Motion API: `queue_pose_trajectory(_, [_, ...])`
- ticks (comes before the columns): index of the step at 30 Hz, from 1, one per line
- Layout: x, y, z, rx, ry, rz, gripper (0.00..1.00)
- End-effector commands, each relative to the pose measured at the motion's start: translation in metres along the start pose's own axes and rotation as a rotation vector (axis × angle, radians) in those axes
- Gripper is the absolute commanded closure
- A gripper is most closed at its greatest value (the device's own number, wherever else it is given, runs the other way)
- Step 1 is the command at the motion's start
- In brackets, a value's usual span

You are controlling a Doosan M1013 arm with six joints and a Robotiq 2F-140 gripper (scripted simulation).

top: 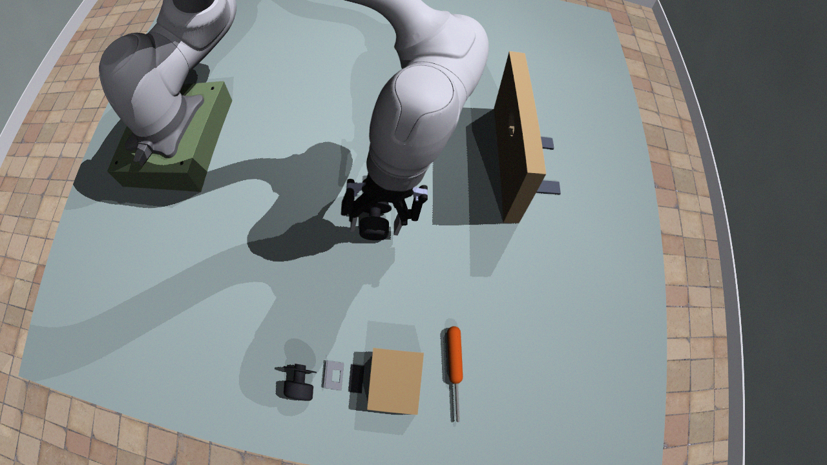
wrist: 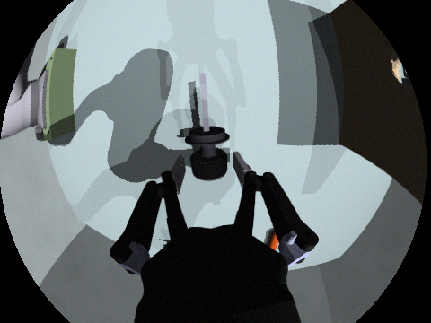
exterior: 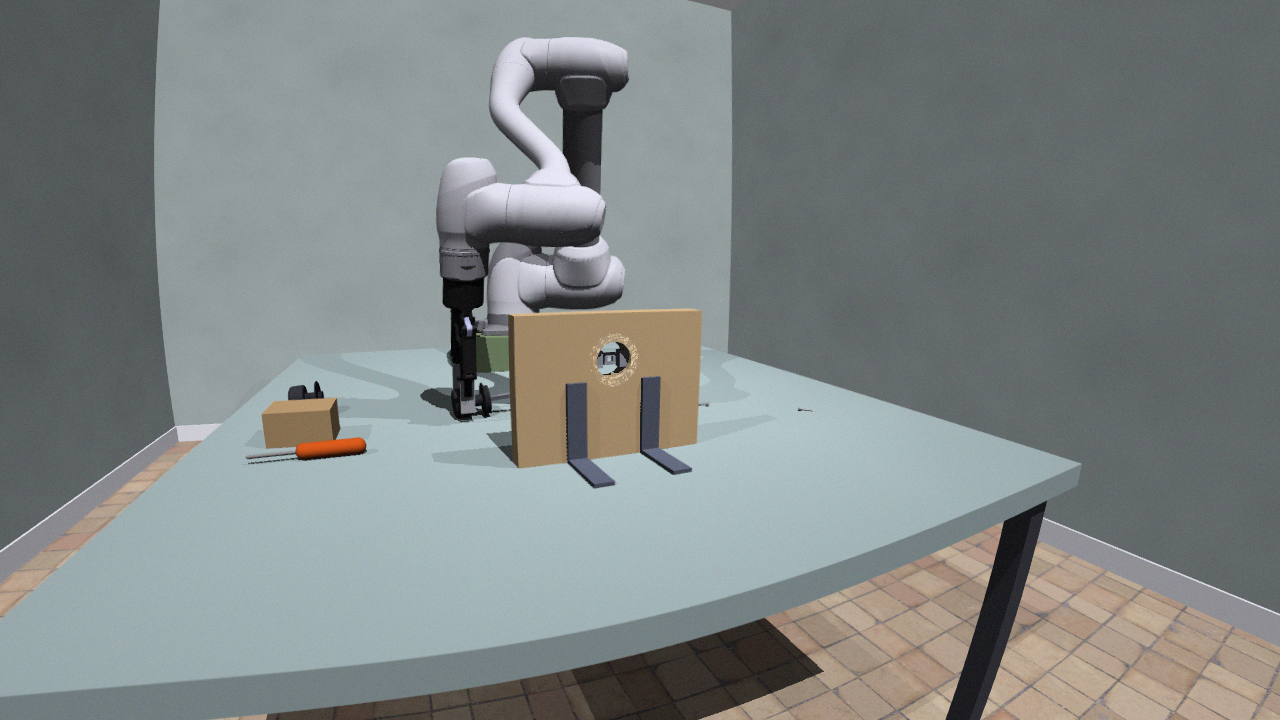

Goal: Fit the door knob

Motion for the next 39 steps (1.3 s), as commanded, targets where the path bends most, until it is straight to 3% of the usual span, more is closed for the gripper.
queue_pose_trajectory(1, [-0.0009, 0.0, 0.0, 0.0, 0.0, 0.0, 0.43])
queue_pose_trajectory(12, [-0.0009, 0.0, 0.0, 0.0, 0.0, 0.0, 0.43])
queue_pose_trajectory(13, [-0.0009, 0.0, 0.0, 0.0, 0.0, 0.0, 0.58])
queue_pose_trajectory(39, [-0.0009, 0.0, 0.0, 0.0, 0.0, 0.0, 0.58])
Point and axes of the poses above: the point where the finger pads meet when closed, its own x axis back along the fingers, its own y axis across the jaws, z = x × y, the point moved 7 cm from there along x, back along the fingers, and after that the axes turned 9 degrees about -x, right-handed, at the moved point
